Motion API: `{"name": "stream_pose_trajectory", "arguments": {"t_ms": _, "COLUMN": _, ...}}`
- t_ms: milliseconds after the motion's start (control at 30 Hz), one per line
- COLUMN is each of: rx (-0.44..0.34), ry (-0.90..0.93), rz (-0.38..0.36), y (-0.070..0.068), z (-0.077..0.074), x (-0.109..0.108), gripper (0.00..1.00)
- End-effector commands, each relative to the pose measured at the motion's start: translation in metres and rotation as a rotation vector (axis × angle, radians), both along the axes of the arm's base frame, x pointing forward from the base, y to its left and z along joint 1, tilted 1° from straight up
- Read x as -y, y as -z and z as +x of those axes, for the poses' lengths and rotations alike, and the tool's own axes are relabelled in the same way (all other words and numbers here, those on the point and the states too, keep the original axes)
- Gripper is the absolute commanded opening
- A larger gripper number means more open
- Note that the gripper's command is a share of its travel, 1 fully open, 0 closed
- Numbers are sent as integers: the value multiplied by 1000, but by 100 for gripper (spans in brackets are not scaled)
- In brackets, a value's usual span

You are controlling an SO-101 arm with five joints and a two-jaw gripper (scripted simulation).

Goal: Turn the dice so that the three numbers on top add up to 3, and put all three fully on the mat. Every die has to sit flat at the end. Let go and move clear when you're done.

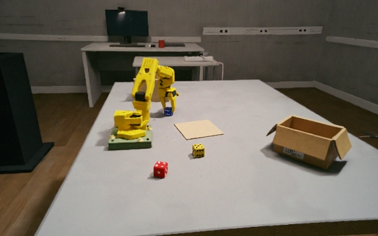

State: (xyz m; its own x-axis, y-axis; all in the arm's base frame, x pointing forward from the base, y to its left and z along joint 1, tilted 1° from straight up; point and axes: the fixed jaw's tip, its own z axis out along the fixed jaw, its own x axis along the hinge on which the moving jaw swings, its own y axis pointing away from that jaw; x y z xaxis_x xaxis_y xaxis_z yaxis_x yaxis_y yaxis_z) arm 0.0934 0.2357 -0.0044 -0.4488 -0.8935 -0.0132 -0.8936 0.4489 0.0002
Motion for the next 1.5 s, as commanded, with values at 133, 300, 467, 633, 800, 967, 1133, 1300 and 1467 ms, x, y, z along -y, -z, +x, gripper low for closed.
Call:
{"name": "stream_pose_trajectory", "arguments": {"t_ms": 133, "rx": -9, "ry": -1, "rz": -20, "y": 1, "z": 0, "x": 4, "gripper": 0}}
{"name": "stream_pose_trajectory", "arguments": {"t_ms": 300, "rx": -9, "ry": -1, "rz": -20, "y": -11, "z": 0, "x": 3, "gripper": 0}}
{"name": "stream_pose_trajectory", "arguments": {"t_ms": 467, "rx": -9, "ry": -1, "rz": -20, "y": -20, "z": -1, "x": 2, "gripper": 0}}
{"name": "stream_pose_trajectory", "arguments": {"t_ms": 633, "rx": -9, "ry": -1, "rz": -20, "y": -34, "z": -3, "x": 2, "gripper": 0}}
{"name": "stream_pose_trajectory", "arguments": {"t_ms": 800, "rx": -9, "ry": -1, "rz": -20, "y": -43, "z": -4, "x": 3, "gripper": 0}}
{"name": "stream_pose_trajectory", "arguments": {"t_ms": 967, "rx": -9, "ry": -1, "rz": -20, "y": -45, "z": -4, "x": 3, "gripper": 0}}
{"name": "stream_pose_trajectory", "arguments": {"t_ms": 1133, "rx": -9, "ry": -1, "rz": -20, "y": -45, "z": -4, "x": 3, "gripper": 0}}
{"name": "stream_pose_trajectory", "arguments": {"t_ms": 1300, "rx": -9, "ry": -1, "rz": -20, "y": -45, "z": -4, "x": 3, "gripper": 0}}
{"name": "stream_pose_trajectory", "arguments": {"t_ms": 1467, "rx": -9, "ry": -1, "rz": -20, "y": -45, "z": -4, "x": 3, "gripper": 0}}
